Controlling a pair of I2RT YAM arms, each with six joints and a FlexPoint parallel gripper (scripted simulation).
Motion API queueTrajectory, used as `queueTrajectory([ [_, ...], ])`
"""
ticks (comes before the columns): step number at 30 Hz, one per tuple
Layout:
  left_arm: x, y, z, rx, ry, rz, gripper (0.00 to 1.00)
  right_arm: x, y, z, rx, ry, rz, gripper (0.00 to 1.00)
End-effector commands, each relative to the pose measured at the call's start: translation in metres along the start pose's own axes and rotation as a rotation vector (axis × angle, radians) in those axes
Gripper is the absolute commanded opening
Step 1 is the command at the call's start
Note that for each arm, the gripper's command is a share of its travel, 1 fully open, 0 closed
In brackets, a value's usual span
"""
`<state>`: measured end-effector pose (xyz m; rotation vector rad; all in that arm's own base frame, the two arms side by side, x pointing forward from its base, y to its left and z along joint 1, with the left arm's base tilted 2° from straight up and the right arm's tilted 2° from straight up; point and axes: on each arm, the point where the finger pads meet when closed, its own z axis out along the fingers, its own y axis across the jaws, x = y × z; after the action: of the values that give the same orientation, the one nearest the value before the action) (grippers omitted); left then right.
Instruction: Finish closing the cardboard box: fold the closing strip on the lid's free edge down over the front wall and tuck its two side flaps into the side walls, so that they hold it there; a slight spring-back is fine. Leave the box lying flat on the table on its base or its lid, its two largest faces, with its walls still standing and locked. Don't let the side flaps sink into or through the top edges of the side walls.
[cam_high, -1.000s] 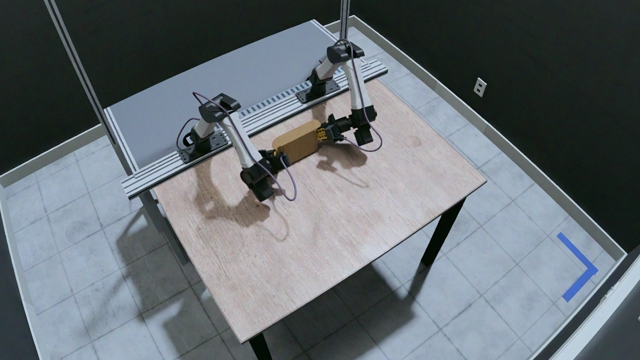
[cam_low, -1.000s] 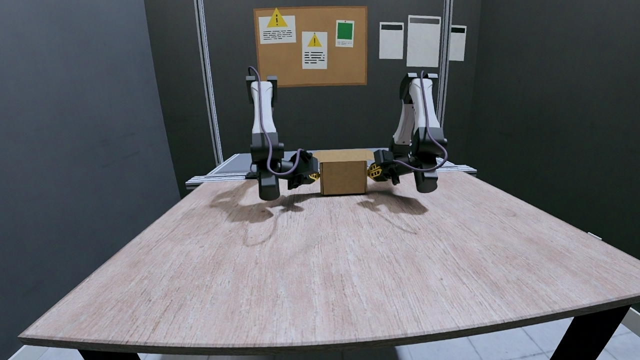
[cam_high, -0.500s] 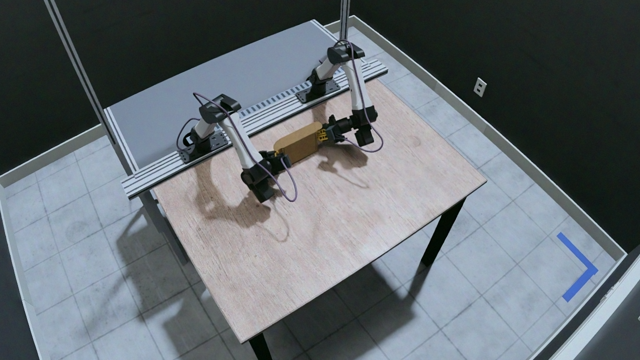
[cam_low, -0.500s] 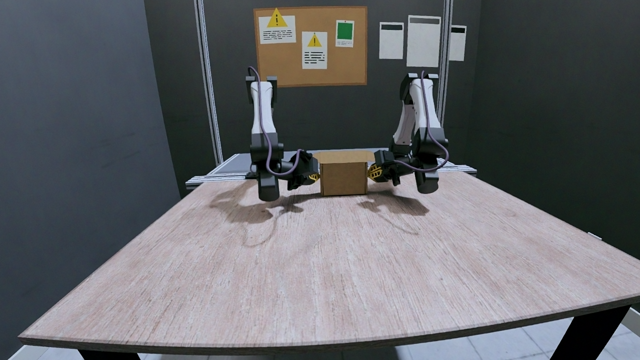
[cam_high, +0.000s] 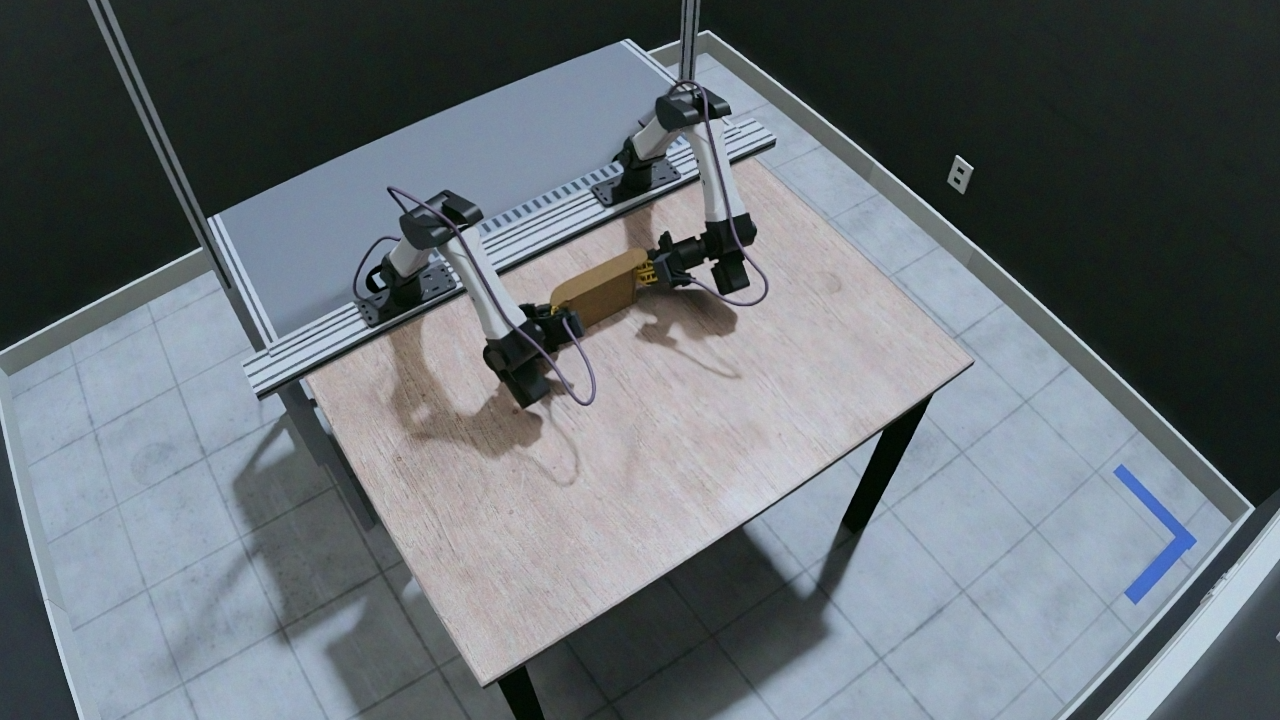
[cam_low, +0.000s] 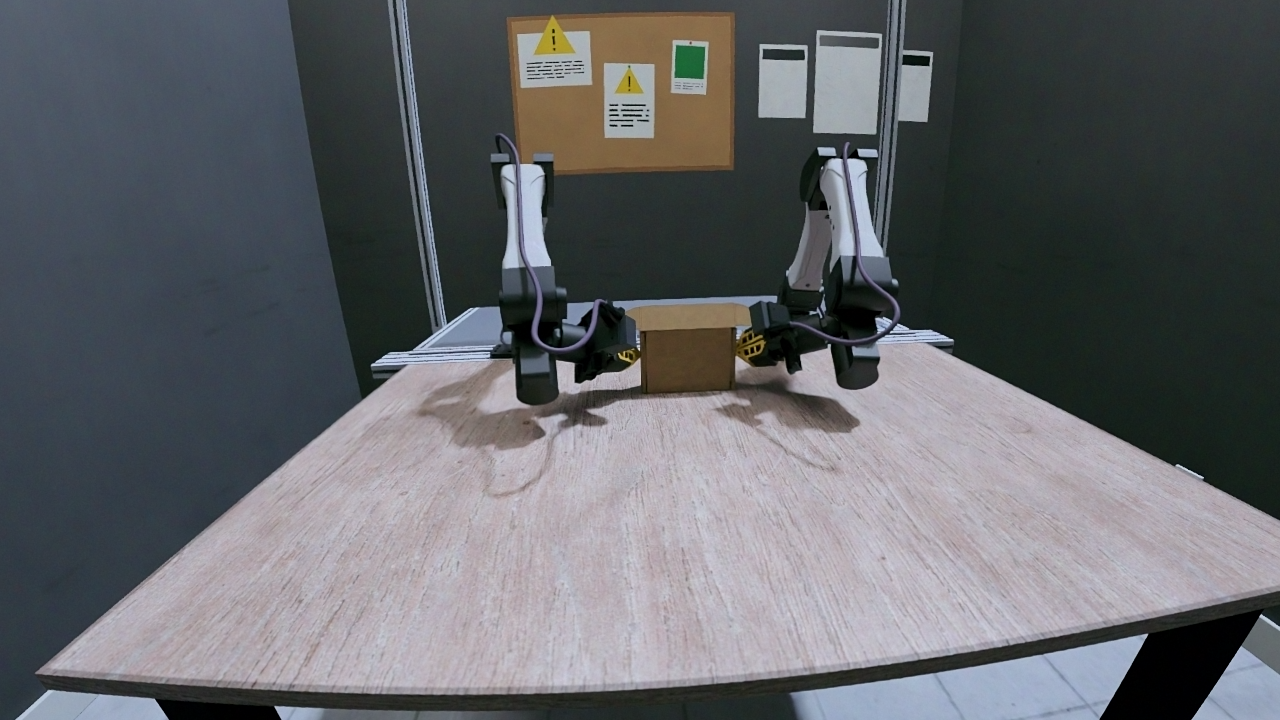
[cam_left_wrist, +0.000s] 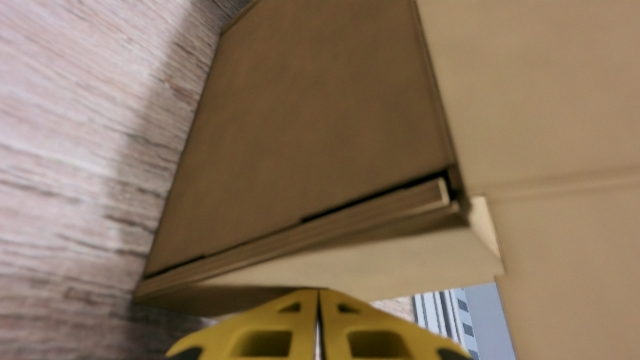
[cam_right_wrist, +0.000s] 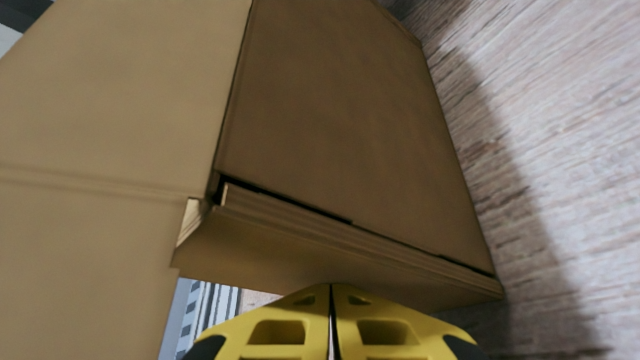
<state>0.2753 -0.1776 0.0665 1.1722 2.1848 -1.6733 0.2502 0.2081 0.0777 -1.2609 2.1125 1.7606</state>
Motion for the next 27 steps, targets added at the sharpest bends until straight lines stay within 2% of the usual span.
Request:
queueTrajectory([
  [1, -0.004, 0.004, 0.007, 0.018, -0.011, 0.016, 0.00, -0.004, -0.006, 0.006, -0.014, -0.016, -0.027, 0.00],
  [14, -0.004, 0.005, 0.008, 0.019, -0.010, 0.013, 0.00, -0.003, -0.007, 0.007, -0.015, -0.015, -0.022, 0.00],
  [19, -0.002, 0.004, -0.004, 0.014, -0.018, -0.002, 0.00, -0.003, -0.005, -0.004, -0.010, -0.027, -0.004, 0.00],
  [25, 0.003, 0.005, -0.007, 0.012, -0.005, -0.005, 0.00, 0.003, -0.006, -0.008, -0.006, -0.011, -0.003, 0.00],
  [26, 0.003, 0.003, -0.003, 0.019, 0.014, 0.016, 0.00, 0.000, 0.003, -0.010, 0.022, -0.031, -0.055, 0.00],
  [27, -0.004, -0.008, -0.010, -0.010, 0.006, 0.068, 0.00, 0.000, 0.003, -0.012, 0.033, -0.022, -0.072, 0.00],
])
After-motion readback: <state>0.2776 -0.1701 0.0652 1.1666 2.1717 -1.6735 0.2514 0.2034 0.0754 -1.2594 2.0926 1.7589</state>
